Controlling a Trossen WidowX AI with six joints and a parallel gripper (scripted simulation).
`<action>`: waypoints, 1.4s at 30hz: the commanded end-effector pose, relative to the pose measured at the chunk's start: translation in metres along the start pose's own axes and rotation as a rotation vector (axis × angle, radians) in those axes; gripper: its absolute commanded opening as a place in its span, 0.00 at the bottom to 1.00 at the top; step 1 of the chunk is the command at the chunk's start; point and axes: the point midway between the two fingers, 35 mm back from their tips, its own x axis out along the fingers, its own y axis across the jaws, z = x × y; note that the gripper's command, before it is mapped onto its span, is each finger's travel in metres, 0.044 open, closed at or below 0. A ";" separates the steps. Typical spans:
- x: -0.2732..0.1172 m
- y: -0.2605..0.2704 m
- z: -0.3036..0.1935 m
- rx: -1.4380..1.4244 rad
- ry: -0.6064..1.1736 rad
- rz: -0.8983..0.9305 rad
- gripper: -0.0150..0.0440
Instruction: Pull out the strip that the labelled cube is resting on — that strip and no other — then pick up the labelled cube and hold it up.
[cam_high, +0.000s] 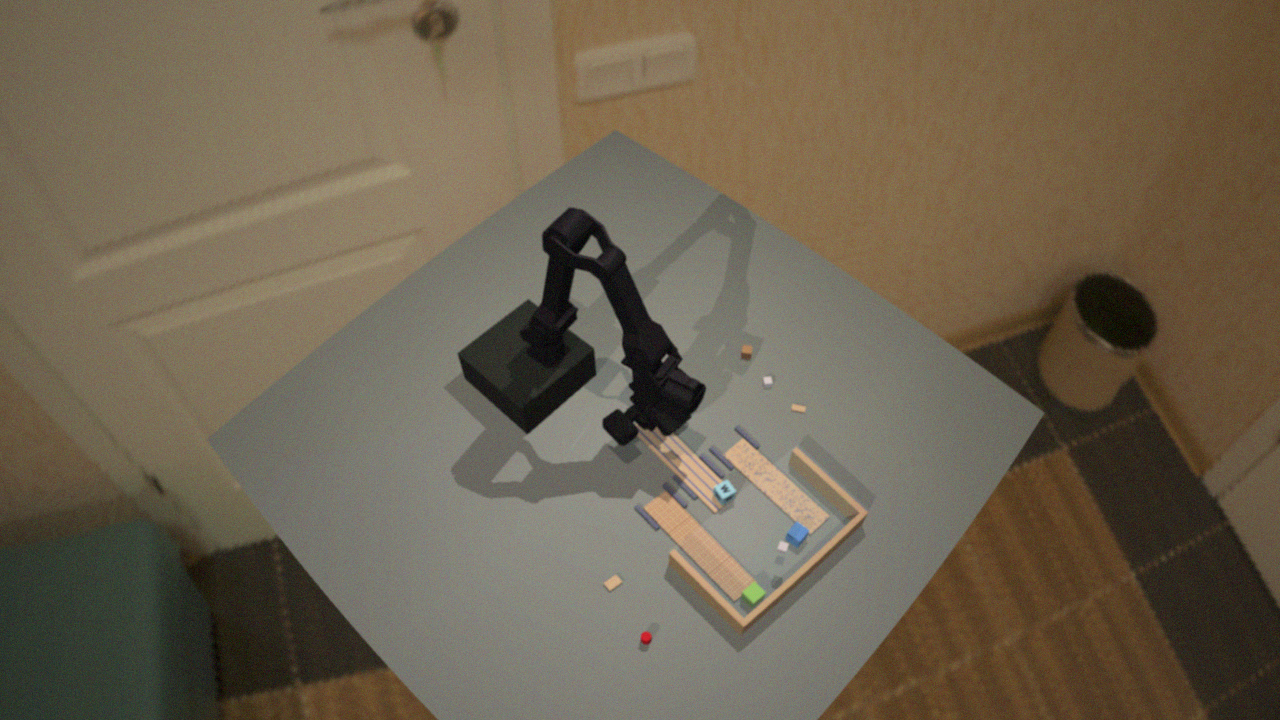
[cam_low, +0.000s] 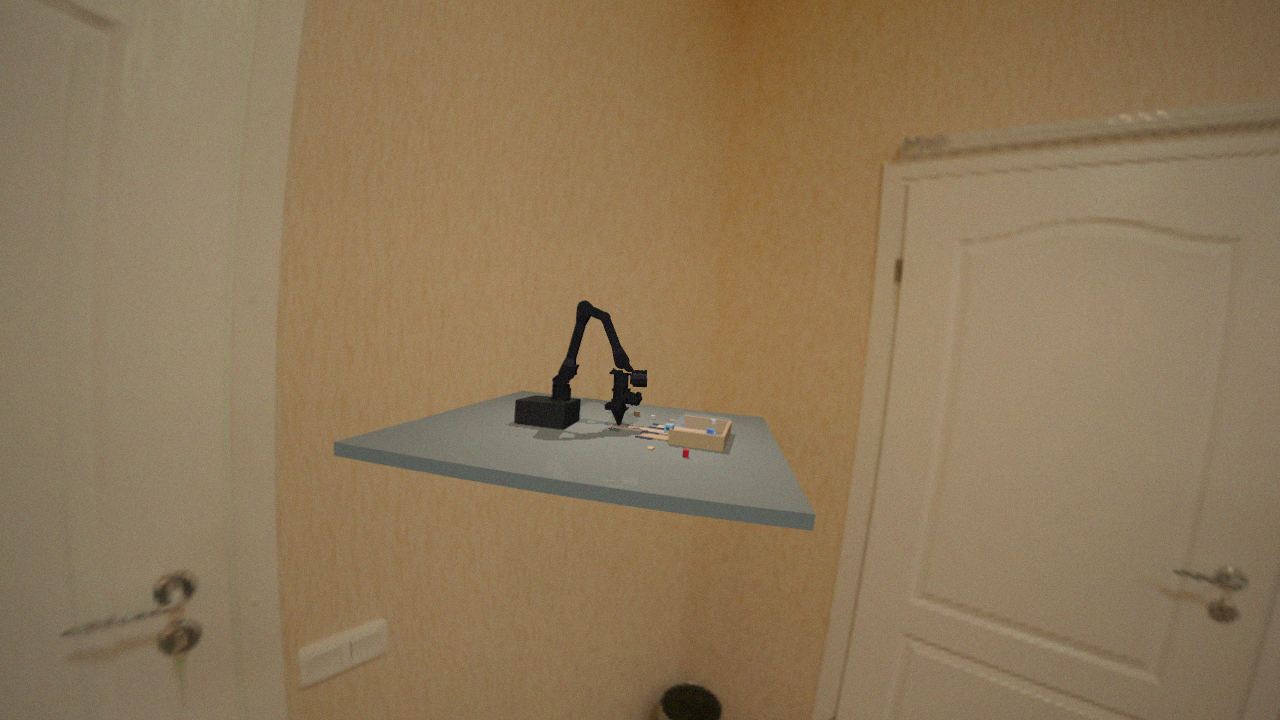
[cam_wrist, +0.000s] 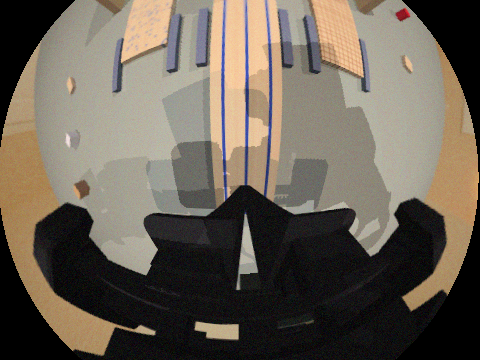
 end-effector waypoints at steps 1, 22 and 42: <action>0.004 -0.002 -0.015 0.003 0.028 -0.005 0.25; 0.004 -0.002 -0.023 0.003 0.029 -0.005 0.25; -0.020 0.001 -0.013 0.001 0.015 -0.003 0.25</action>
